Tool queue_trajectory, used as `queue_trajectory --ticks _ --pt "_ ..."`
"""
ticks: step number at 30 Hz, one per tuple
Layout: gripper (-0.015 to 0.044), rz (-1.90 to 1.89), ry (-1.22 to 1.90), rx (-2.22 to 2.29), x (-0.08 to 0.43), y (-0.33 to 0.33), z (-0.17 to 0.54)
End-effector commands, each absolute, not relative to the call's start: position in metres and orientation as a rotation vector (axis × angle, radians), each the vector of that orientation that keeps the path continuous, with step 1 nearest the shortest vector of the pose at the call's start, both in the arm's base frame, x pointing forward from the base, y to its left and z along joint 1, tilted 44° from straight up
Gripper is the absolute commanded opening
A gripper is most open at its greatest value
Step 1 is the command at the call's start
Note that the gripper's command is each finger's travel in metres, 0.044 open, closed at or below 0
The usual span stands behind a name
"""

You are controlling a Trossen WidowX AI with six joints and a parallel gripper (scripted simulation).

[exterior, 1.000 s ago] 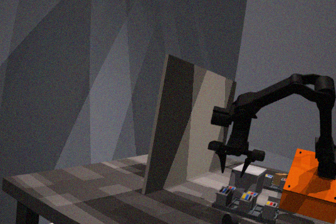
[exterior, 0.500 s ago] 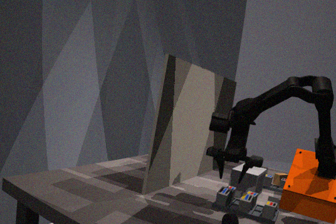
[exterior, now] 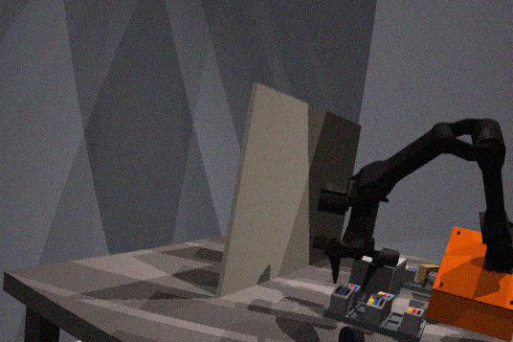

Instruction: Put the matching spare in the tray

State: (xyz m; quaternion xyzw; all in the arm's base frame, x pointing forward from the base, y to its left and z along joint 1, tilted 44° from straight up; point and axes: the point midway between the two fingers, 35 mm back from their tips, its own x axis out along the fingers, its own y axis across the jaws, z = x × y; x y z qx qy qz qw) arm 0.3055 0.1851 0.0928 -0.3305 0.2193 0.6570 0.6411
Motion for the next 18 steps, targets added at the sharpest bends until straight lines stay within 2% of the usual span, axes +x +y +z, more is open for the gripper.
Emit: queue_trajectory --ticks 1,18 --pt "0.0300 1.496 0.513 -0.752 0.305 0.189 0.084" --pt "0.0300 1.496 0.510 -0.748 0.302 0.207 0.067"
